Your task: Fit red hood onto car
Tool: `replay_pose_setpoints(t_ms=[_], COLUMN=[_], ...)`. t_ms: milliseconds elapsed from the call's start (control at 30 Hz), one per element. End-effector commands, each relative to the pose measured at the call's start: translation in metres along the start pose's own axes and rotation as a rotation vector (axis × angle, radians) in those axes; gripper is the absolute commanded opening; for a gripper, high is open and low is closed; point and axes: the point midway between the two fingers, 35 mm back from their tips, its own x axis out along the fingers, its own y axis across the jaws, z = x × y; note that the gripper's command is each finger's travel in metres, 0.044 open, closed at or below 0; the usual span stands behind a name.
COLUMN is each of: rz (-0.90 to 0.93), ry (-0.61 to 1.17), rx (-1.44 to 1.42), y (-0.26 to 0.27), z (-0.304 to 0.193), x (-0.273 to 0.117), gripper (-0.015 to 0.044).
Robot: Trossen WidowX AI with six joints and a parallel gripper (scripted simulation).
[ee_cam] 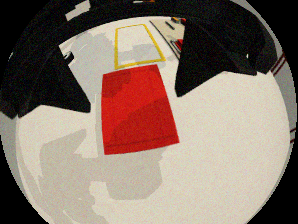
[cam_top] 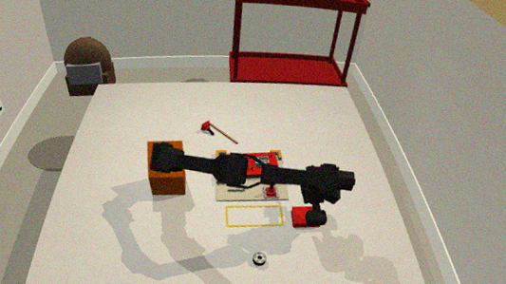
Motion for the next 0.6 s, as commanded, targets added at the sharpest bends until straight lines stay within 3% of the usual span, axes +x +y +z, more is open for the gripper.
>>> replay_pose_setpoints(t_ms=[0, 567], rz=[0.005, 0.004], ry=[0.001, 0.001], rx=[-0.005, -0.005], y=[0.0011, 0.0011], z=[-0.0004, -0.0003], x=[0.0024, 0.0102], gripper=[0.0440, 0.0440])
